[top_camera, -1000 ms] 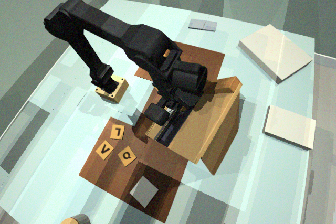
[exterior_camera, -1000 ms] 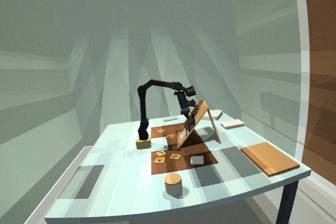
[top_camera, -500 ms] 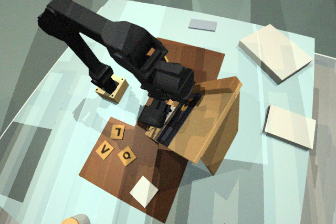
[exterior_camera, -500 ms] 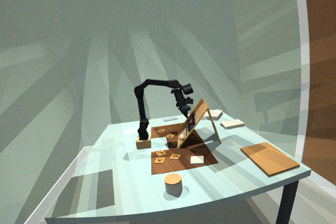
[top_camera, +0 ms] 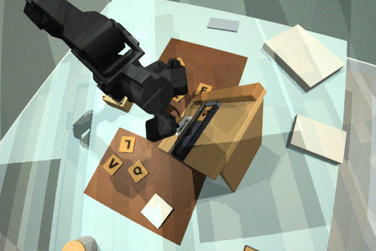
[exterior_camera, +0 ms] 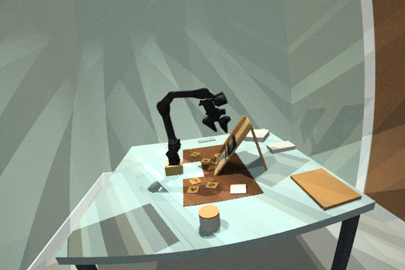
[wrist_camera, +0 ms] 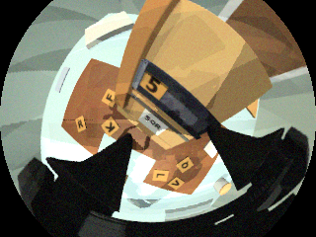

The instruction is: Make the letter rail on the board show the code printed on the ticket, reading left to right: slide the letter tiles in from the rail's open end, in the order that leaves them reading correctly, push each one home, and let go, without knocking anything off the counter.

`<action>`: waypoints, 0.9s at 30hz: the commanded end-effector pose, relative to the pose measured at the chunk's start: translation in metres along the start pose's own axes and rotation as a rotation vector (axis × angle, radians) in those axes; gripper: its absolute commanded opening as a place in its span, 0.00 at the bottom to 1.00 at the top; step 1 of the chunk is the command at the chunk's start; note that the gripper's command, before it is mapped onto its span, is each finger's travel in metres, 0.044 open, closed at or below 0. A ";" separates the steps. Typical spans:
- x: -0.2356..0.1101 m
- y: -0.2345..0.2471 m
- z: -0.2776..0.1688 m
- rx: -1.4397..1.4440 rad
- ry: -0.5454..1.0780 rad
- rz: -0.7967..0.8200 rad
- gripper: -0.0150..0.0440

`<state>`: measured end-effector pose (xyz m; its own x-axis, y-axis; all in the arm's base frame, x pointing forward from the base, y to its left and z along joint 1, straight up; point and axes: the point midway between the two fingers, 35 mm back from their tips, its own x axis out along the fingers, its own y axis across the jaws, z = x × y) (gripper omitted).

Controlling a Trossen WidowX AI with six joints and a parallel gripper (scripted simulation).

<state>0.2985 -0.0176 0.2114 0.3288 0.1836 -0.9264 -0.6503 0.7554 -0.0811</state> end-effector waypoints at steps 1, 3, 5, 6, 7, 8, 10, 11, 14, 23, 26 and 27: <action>-0.065 0.010 -0.019 -0.675 -0.200 -0.096 1.00; -0.072 0.012 -0.020 -0.747 -0.217 -0.120 1.00; -0.078 0.014 -0.022 -0.819 -0.233 -0.145 1.00; -0.082 0.016 -0.023 -0.855 -0.240 -0.159 1.00; -0.085 0.017 -0.023 -0.892 -0.246 -0.173 1.00; -0.088 0.018 -0.024 -0.929 -0.251 -0.186 1.00; -0.090 0.019 -0.024 -0.984 -0.253 -0.202 1.00; -0.090 0.019 -0.024 -0.986 -0.254 -0.203 1.00; -0.090 0.019 -0.024 -0.986 -0.254 -0.203 1.00; -0.090 0.019 -0.024 -0.986 -0.254 -0.203 1.00; -0.090 0.019 -0.024 -0.986 -0.254 -0.203 1.00; -0.090 0.019 -0.024 -0.986 -0.254 -0.203 1.00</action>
<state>0.2430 -0.0355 0.2806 0.5414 0.3171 -0.7787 -0.8228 0.0094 -0.5683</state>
